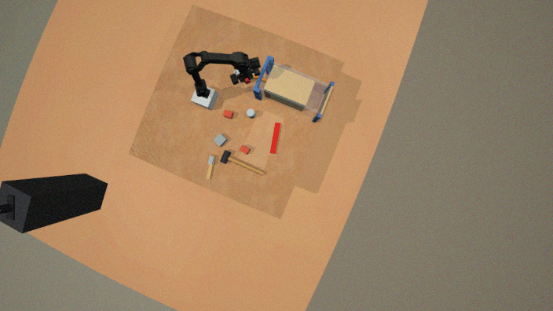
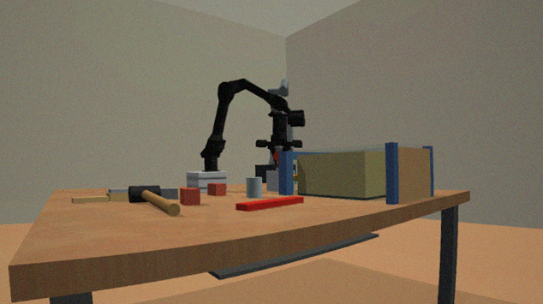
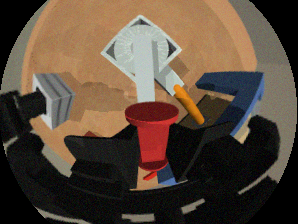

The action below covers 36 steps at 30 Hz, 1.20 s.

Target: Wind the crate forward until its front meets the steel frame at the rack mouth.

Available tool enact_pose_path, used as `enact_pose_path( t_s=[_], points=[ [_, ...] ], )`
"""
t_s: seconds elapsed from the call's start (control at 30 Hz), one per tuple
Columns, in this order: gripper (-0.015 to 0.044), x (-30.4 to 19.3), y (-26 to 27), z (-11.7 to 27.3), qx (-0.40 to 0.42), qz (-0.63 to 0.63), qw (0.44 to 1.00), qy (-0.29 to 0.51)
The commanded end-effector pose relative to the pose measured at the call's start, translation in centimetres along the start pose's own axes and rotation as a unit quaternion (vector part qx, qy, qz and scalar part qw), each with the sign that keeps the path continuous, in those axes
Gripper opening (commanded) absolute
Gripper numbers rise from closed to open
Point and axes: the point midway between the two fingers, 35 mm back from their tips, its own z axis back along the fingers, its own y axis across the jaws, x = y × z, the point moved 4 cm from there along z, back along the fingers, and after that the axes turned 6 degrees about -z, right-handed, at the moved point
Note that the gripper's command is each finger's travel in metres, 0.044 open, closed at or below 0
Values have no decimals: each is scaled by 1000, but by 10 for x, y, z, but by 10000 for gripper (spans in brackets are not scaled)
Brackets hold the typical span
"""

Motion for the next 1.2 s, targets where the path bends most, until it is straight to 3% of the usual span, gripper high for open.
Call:
enact_pose_path(
  t_s=[0.0,1.17],
  points=[
    [0,5,-13,2,-14,1,1000,-5],
    [0,24,-46,3,-16,1,1000,-6]
  ],
)
